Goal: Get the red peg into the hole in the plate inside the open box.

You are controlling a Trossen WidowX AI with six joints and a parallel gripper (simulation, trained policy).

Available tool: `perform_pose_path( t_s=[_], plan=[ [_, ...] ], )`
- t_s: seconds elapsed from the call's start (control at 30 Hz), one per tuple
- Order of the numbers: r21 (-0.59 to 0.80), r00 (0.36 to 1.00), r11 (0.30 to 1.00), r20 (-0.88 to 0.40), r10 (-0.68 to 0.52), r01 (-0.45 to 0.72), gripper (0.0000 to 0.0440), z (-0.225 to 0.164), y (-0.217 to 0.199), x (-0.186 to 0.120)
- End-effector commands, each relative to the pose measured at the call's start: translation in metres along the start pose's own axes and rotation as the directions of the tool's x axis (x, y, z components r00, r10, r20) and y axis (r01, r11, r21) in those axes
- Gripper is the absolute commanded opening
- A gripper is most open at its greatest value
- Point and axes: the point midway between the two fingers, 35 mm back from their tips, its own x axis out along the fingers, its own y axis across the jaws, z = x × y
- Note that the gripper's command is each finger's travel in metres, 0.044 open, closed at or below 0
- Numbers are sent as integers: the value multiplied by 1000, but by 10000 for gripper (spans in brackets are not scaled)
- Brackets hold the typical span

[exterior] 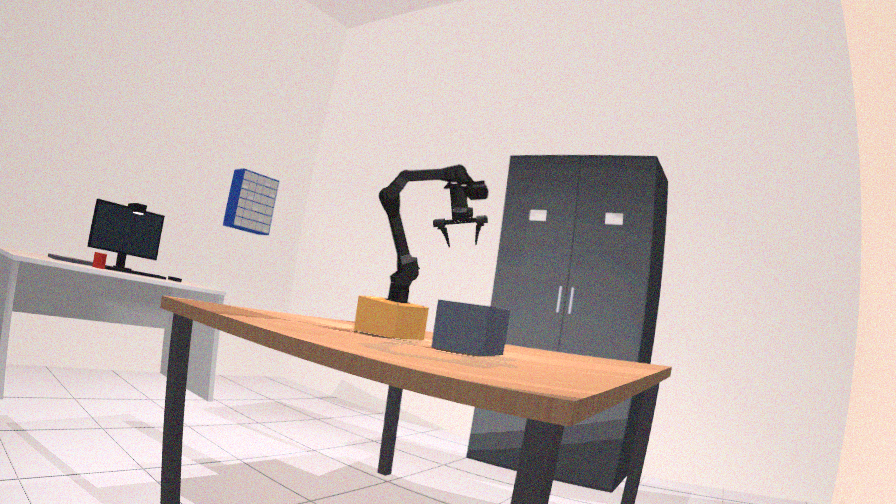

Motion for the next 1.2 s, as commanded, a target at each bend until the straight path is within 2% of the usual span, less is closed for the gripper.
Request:
perform_pose_path(
  t_s=[0.0,0.43,0.7,1.17],
  plan=[
    [2,1000,1000,-1,11,-11,440,2,1,-3],
    [46,1000,999,8,16,-17,440,8,7,-4],
    [81,1000,997,21,-20,18,440,13,8,5],
    [177,972,961,67,-227,213,440,26,-1,68]
  ],
)
